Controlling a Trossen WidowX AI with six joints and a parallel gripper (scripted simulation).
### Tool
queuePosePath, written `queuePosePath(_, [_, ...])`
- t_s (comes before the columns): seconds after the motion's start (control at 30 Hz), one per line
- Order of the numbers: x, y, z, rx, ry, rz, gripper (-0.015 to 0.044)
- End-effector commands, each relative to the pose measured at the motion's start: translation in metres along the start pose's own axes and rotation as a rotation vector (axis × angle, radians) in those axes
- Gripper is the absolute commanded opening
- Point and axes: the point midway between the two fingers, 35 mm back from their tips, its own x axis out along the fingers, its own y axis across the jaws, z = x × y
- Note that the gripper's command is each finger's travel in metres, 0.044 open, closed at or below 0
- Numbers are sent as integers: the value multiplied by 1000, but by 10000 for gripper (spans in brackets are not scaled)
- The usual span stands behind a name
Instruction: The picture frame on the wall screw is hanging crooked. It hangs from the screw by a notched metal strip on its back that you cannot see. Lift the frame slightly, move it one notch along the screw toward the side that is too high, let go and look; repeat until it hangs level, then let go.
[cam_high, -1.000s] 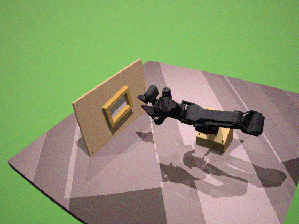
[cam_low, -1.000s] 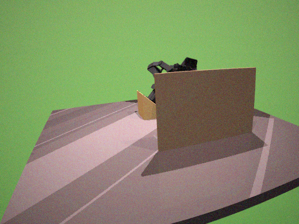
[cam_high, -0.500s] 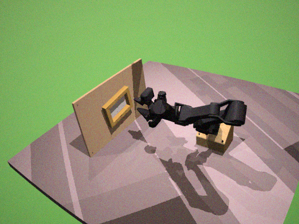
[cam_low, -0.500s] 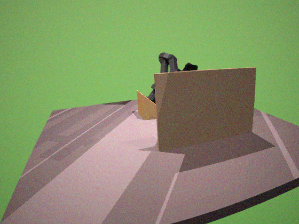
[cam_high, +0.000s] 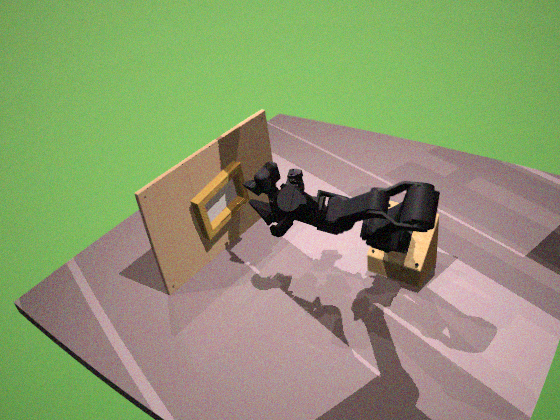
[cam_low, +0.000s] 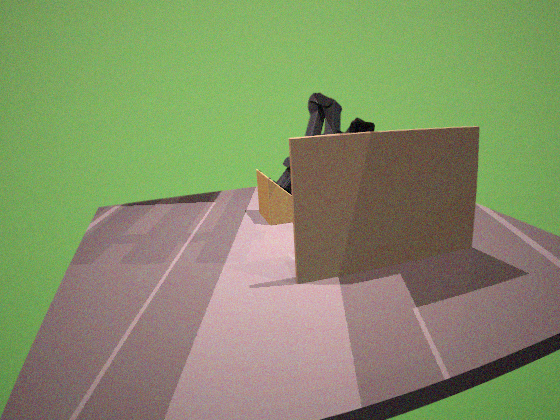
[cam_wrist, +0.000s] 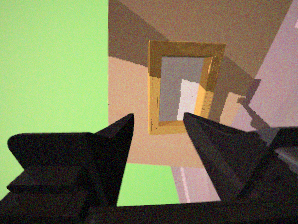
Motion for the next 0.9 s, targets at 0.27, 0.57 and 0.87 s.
queuePosePath(0.27, [58, -2, 2, 5, 6, 5, 260])
queuePosePath(0.57, [58, -2, 2, 5, 6, 5, 260])
queuePosePath(0.87, [65, -2, 2, 5, 6, 5, 260])
